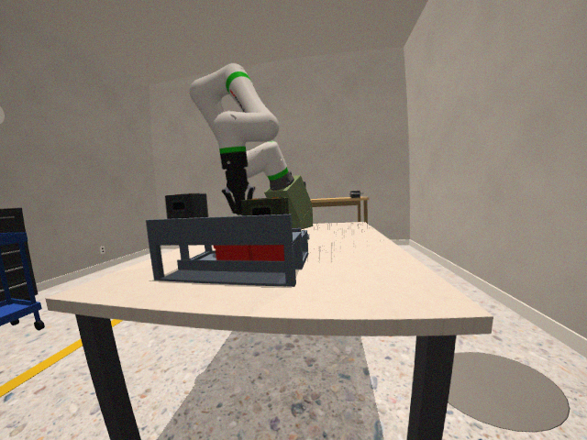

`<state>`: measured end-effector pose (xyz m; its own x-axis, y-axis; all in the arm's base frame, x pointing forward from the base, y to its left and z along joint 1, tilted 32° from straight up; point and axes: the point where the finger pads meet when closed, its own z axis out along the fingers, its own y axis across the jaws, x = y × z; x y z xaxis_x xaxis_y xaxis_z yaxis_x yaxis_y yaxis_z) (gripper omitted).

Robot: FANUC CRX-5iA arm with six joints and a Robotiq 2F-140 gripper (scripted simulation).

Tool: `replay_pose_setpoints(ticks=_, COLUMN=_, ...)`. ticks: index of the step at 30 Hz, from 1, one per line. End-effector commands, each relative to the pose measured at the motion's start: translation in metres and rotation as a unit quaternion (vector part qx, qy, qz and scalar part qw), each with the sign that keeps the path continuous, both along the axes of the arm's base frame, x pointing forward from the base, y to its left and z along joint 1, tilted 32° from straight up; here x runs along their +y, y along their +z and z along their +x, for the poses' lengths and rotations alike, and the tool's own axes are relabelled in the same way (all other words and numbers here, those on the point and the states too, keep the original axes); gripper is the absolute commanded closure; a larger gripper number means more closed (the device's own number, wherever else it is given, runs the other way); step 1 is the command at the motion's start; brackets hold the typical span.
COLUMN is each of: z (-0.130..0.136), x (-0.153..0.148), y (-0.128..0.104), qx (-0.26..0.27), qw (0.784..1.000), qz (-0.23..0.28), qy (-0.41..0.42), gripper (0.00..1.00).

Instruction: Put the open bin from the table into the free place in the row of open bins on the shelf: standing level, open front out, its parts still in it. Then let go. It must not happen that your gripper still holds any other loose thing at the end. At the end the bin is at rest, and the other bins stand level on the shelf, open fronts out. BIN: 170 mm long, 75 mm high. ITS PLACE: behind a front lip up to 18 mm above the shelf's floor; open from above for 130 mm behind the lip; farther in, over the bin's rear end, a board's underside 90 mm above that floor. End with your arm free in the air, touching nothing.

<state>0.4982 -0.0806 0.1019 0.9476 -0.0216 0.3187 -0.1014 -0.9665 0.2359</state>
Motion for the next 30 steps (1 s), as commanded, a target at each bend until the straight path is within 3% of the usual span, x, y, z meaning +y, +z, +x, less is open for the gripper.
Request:
replay_pose_setpoints(ticks=1, z=0.003, x=0.0, y=0.002, qx=0.0, qw=1.0, qz=0.0, qy=0.0, gripper=1.0)
replay_pose_setpoints(ticks=30, z=0.029, x=0.001, y=0.016, qx=0.0, qw=1.0, qz=0.0, qy=0.0, gripper=1.0)
